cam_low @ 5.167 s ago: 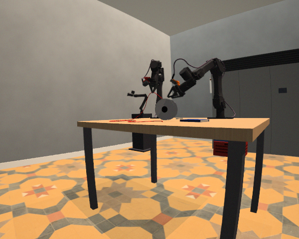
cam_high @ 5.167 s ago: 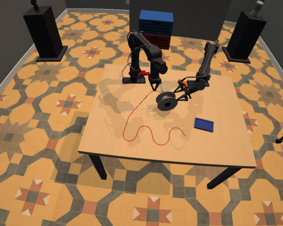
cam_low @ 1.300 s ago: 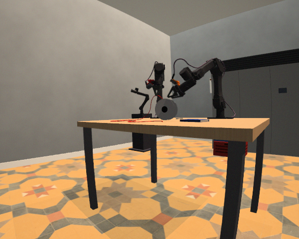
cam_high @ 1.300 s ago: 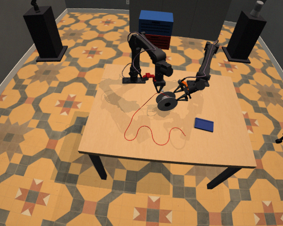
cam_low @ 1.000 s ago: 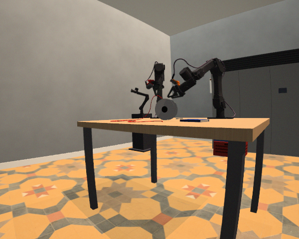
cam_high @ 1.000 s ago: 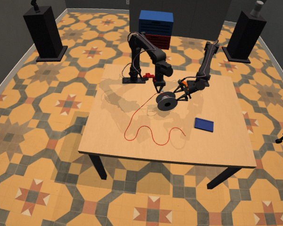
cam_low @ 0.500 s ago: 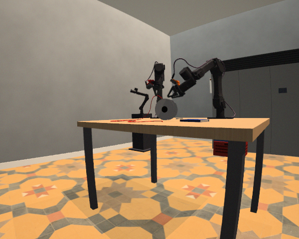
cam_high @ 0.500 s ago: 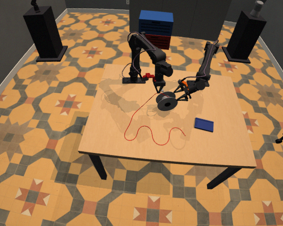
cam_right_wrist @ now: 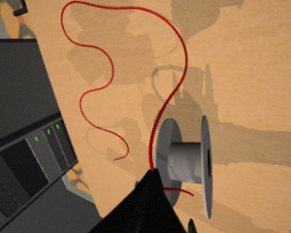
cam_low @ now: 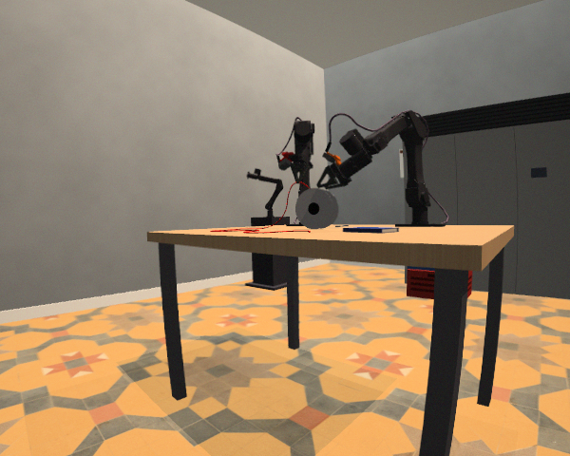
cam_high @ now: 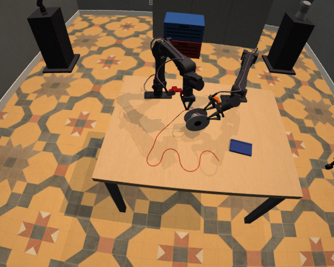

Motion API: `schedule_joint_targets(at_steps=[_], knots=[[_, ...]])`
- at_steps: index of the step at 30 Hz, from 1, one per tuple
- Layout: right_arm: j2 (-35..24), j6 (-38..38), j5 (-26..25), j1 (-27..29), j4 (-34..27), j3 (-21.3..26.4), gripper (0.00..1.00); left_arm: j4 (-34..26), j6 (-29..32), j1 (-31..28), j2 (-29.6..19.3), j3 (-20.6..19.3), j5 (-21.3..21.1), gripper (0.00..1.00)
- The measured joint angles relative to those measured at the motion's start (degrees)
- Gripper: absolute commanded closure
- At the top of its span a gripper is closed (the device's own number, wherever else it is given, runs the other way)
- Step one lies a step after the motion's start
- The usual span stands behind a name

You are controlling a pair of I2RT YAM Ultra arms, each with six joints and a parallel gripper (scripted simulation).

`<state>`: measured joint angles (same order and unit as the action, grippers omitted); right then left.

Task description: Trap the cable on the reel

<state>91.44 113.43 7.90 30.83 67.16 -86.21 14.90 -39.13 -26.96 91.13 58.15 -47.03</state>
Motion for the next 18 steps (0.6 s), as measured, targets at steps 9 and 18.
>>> schedule_joint_targets(at_steps=[9,18], knots=[[0.0,0.0,0.0,0.0,0.0,0.0,1.00,-2.5,1.5,-1.5,1.3,0.0,1.0,0.25],[0.0,0.0,0.0,0.0,0.0,0.0,1.00,-6.1,3.6,-3.9,3.7,-0.1,2.4,0.25]])
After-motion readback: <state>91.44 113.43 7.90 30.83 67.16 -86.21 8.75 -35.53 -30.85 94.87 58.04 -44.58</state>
